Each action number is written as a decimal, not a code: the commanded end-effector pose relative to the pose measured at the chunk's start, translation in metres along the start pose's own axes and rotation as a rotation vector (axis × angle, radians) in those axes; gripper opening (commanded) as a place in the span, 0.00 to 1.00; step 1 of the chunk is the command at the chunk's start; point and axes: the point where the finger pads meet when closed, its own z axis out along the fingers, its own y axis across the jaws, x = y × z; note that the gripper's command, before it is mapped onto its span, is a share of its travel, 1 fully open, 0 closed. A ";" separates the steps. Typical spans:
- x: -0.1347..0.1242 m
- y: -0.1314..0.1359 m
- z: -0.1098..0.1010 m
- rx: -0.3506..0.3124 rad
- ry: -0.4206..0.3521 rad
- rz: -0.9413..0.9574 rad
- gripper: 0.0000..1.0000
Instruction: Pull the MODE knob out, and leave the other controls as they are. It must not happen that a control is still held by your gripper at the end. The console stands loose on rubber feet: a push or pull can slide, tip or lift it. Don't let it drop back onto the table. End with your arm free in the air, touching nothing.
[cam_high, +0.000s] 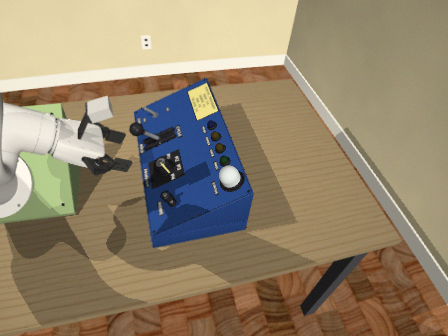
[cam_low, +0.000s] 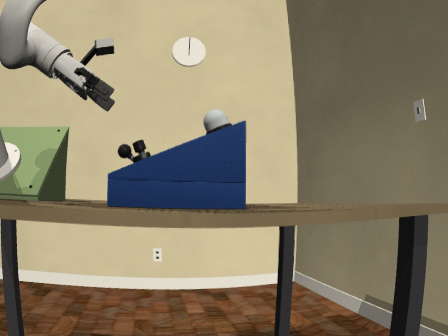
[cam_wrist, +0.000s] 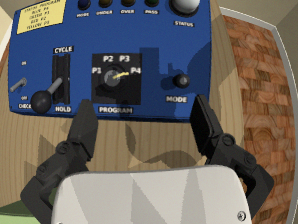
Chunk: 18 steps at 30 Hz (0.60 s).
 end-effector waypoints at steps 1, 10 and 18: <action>0.004 0.000 -0.005 -0.001 0.000 0.000 1.00; 0.020 -0.001 -0.029 -0.001 0.000 0.000 1.00; 0.030 -0.002 -0.044 -0.001 0.000 0.000 1.00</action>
